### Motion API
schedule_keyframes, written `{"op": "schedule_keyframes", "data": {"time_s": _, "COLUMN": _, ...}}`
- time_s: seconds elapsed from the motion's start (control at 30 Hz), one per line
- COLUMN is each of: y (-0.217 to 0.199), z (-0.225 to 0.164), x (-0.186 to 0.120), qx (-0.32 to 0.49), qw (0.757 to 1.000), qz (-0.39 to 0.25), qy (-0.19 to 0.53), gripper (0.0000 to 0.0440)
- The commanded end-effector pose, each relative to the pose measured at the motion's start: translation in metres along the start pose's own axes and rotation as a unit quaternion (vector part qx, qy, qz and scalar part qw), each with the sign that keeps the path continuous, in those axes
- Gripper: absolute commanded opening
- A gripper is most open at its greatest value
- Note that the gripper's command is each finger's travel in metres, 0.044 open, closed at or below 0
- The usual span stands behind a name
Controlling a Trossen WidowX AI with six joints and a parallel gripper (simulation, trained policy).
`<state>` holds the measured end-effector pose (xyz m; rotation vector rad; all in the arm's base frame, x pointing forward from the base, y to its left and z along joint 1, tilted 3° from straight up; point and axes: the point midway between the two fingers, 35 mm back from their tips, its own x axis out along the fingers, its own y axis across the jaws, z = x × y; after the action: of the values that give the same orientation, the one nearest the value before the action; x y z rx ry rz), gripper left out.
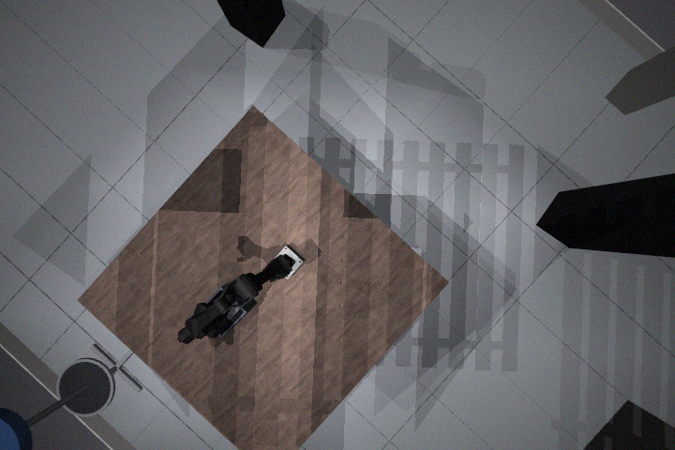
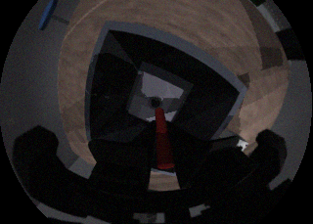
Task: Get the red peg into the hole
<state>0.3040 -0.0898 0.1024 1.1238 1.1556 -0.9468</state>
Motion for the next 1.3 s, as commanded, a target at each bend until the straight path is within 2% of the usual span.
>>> {"op": "schedule_keyframes", "data": {"time_s": 0.0, "y": 0.002, "z": 0.001, "x": 0.010, "qx": -0.010, "qw": 1.000, "qz": -0.003, "qy": 0.005, "gripper": 0.0000}}
{"op": "schedule_keyframes", "data": {"time_s": 0.37, "y": 0.005, "z": 0.004, "x": 0.035, "qx": -0.036, "qw": 0.999, "qz": -0.010, "qy": 0.010, "gripper": 0.0000}}
{"op": "schedule_keyframes", "data": {"time_s": 0.47, "y": 0.003, "z": 0.005, "x": 0.040, "qx": -0.041, "qw": 0.999, "qz": -0.019, "qy": 0.011, "gripper": 0.0022}}
{"op": "schedule_keyframes", "data": {"time_s": 0.63, "y": 0.002, "z": 0.005, "x": 0.046, "qx": -0.049, "qw": 0.998, "qz": -0.030, "qy": 0.018, "gripper": 0.0114}}
{"op": "schedule_keyframes", "data": {"time_s": 0.7, "y": 0.001, "z": 0.004, "x": 0.046, "qx": -0.049, "qw": 0.998, "qz": -0.033, "qy": 0.025, "gripper": 0.0132}}
{"op": "schedule_keyframes", "data": {"time_s": 1.27, "y": 0.004, "z": 0.026, "x": 0.032, "qx": -0.073, "qw": 0.996, "qz": -0.051, "qy": 0.031, "gripper": 0.0111}}
